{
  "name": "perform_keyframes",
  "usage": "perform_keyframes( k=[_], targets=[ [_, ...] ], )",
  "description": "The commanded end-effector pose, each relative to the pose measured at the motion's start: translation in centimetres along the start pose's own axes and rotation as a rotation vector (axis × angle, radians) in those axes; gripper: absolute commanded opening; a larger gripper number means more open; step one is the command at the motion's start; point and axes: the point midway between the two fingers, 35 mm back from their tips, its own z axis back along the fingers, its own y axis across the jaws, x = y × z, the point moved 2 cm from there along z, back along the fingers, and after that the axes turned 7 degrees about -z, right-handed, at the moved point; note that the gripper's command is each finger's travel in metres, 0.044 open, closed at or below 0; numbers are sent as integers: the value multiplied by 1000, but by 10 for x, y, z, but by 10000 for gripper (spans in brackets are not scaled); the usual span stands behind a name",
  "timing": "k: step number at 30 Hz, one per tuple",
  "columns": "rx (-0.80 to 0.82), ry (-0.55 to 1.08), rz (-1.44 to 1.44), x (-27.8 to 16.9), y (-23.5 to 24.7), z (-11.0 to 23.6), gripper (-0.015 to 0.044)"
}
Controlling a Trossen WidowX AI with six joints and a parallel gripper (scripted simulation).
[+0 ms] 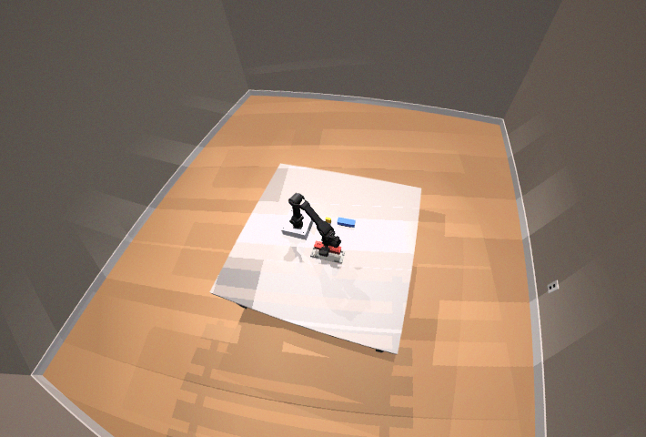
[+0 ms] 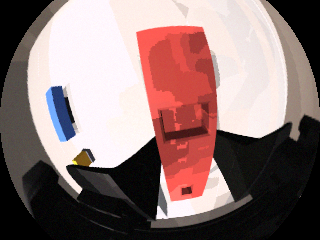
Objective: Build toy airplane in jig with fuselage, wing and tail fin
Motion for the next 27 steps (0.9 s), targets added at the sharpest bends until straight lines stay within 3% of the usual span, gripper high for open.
perform_keyframes(
  k=[1, 27],
  targets=[
    [-5, 3, 4, 0, -1, -1, 195],
    [-5, 3, 4, 0, -2, -25, 195]
  ],
)
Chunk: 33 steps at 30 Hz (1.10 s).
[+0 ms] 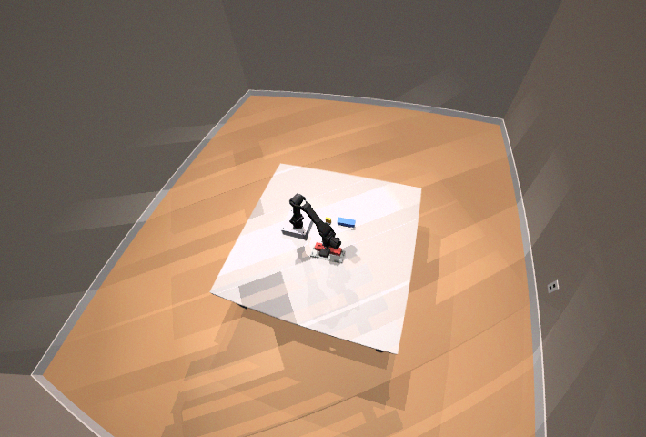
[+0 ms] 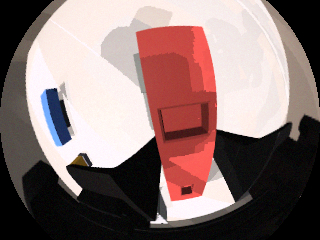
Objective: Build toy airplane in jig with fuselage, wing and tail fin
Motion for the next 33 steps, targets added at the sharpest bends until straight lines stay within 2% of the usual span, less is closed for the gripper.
perform_keyframes(
  k=[1, 11, 21, 26, 31, 33],
  targets=[
    [-1, 16, 4, -3, 0, -12, 195],
    [-1, 16, 4, -4, 0, -27, 195],
    [-1, 16, 4, -4, 0, -27, 195],
    [3, 9, 0, -3, 0, -24, 161],
    [3, 9, 0, -3, 0, -24, 30],
    [3, 9, 0, -3, 0, -24, 83]
  ],
)
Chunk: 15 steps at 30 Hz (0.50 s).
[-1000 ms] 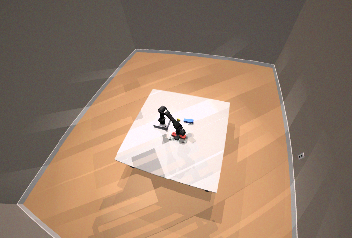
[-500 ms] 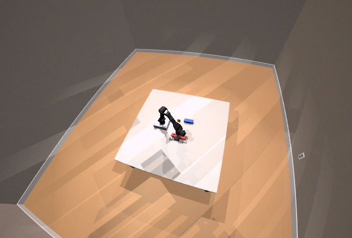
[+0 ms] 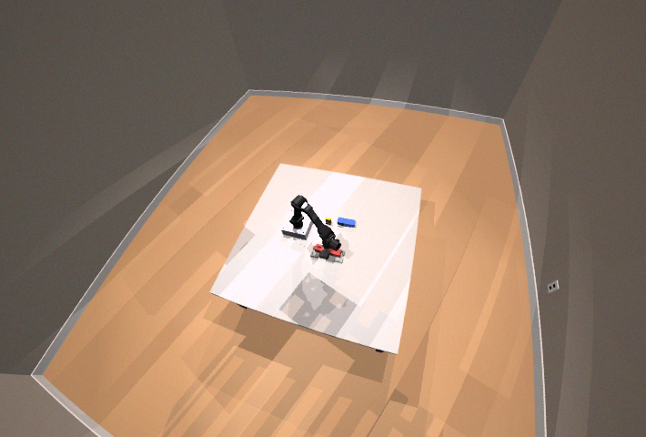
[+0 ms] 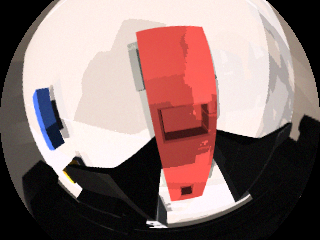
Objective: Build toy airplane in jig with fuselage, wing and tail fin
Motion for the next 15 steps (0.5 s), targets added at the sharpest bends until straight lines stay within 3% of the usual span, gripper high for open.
perform_keyframes(
  k=[1, 13, 15],
  targets=[
    [0, -1, 0, 0, 0, 0, 109],
    [0, -1, 0, 0, 0, 0, 424],
    [0, -1, 0, 0, 0, 0, 440]
  ],
)
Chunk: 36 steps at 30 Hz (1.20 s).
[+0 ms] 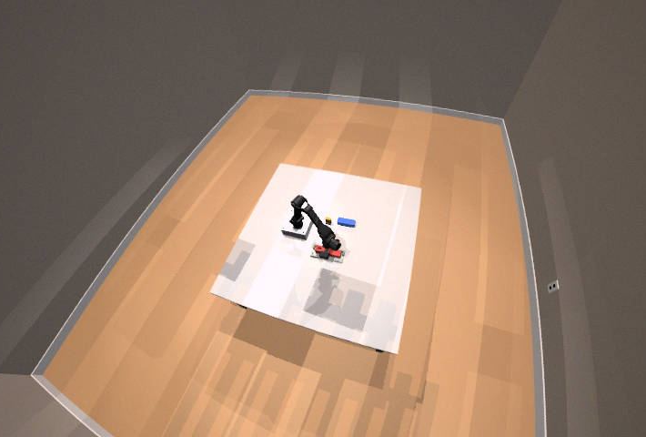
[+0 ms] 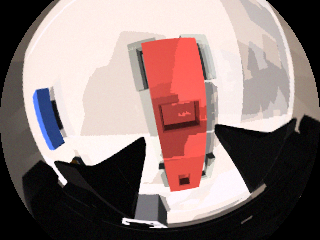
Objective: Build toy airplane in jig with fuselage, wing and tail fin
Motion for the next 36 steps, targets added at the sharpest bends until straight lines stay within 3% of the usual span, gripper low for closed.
perform_keyframes(
  k=[1, 8, 15, 26, 36],
  targets=[
    [-1, -1, 0, 0, 0, 0, 440],
    [-1, -1, 0, 1, 0, 3, 440],
    [-5, 5, 4, 2, 0, 102, 440],
    [-5, 5, 33, 8, 3, 100, 440],
    [4, -13, 52, 45, 141, 98, 440]
  ],
)
